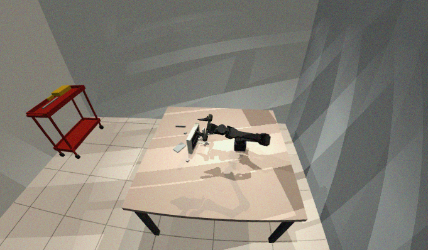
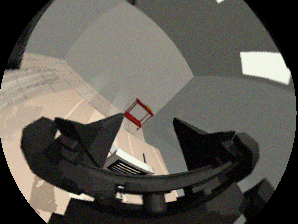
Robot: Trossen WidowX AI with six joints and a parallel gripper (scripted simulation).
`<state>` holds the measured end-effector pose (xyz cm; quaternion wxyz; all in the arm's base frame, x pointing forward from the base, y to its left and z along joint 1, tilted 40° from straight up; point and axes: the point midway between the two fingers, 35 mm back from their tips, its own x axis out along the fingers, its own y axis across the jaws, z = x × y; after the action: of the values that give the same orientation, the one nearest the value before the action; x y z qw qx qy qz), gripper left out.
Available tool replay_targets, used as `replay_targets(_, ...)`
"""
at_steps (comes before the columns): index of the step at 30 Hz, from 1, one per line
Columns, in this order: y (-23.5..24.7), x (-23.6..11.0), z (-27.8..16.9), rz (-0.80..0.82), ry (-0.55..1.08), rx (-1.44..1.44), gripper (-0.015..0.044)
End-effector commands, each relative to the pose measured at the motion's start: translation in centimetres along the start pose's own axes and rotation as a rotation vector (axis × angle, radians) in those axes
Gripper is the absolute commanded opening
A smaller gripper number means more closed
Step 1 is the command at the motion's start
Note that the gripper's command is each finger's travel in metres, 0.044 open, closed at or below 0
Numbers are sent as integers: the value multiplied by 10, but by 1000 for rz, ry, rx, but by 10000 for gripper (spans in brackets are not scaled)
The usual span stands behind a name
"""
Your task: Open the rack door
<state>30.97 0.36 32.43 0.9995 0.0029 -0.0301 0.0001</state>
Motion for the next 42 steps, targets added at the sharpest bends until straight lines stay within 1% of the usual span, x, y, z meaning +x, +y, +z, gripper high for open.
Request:
replay_targets(1,0,1,-1,0,4,-1,374)
replay_targets(4,-3,8,-10,1,63,-16,295)
replay_targets(5,-4,12,-14,2,88,-22,281)
replay_targets(14,-14,35,-51,22,313,-60,281)
replay_targets(23,-23,51,-89,65,533,-76,281)
replay_targets(32,-31,58,-127,118,746,-64,281)
replay_targets(42,-41,59,-166,190,970,-15,281)
